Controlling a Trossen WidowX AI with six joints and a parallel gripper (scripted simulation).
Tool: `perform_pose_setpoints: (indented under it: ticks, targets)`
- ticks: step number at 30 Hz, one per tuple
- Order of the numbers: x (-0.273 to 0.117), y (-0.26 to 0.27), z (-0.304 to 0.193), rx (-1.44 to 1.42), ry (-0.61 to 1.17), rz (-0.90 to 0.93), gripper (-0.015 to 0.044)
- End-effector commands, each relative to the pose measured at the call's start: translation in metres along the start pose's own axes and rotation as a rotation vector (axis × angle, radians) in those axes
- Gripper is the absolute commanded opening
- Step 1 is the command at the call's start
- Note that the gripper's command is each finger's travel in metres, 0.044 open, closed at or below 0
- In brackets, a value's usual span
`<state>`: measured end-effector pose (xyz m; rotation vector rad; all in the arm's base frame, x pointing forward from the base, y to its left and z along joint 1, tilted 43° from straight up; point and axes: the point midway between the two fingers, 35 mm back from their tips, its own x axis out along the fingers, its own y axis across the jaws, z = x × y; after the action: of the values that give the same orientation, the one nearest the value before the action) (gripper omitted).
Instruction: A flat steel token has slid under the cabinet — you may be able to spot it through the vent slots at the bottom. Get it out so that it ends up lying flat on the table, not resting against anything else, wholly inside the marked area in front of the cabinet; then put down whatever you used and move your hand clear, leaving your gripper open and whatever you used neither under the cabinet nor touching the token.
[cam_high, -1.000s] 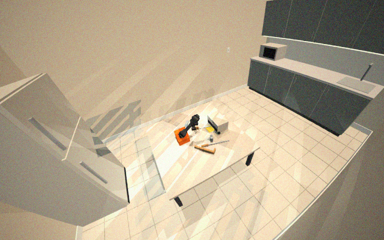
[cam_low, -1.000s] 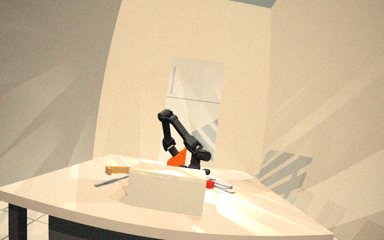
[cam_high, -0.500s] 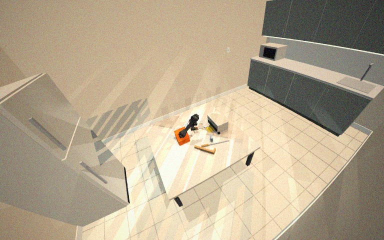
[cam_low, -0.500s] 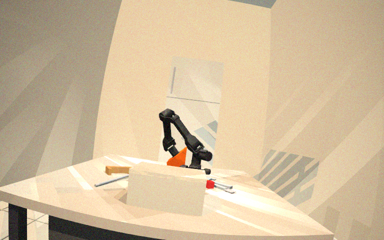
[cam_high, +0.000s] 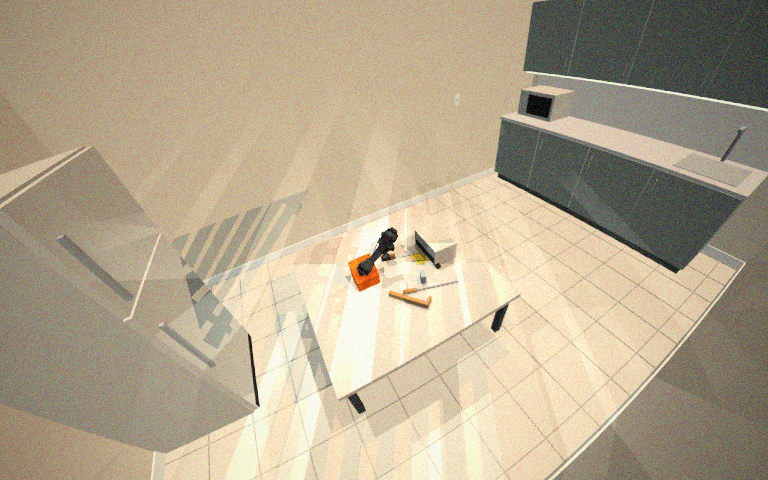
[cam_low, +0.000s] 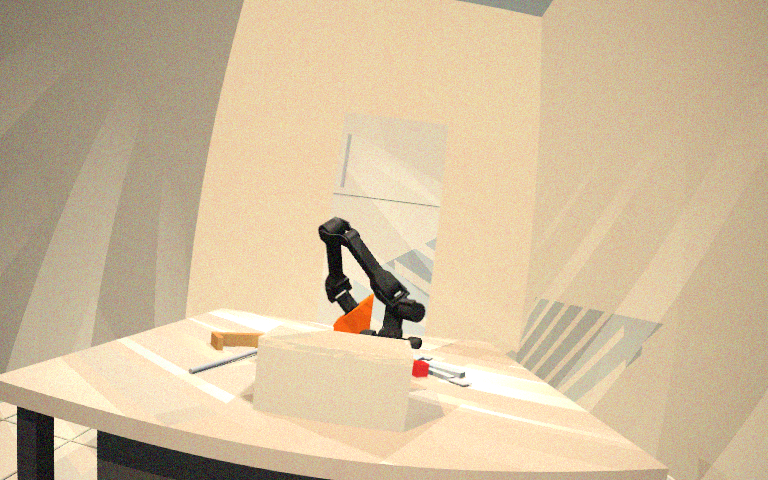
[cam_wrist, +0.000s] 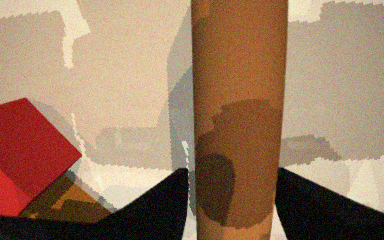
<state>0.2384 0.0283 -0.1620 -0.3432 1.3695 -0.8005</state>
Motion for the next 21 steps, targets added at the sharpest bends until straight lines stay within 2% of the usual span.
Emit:
perform_pose_setpoints:
  ticks: [1,3,18,21]
  targets:
    - [0.0000,0.0000,0.0000,0.000,0.001,0.001,0.0226]
    - [0.0000,0.0000,0.0000,0.000,0.001,0.001,0.0270]
    - [0.0030,-0.0003,-0.0005,-0.002,0.001,0.000,0.0270]
    - [0.0006,0.0002,0.0002,0.003,0.000,0.001,0.0191]
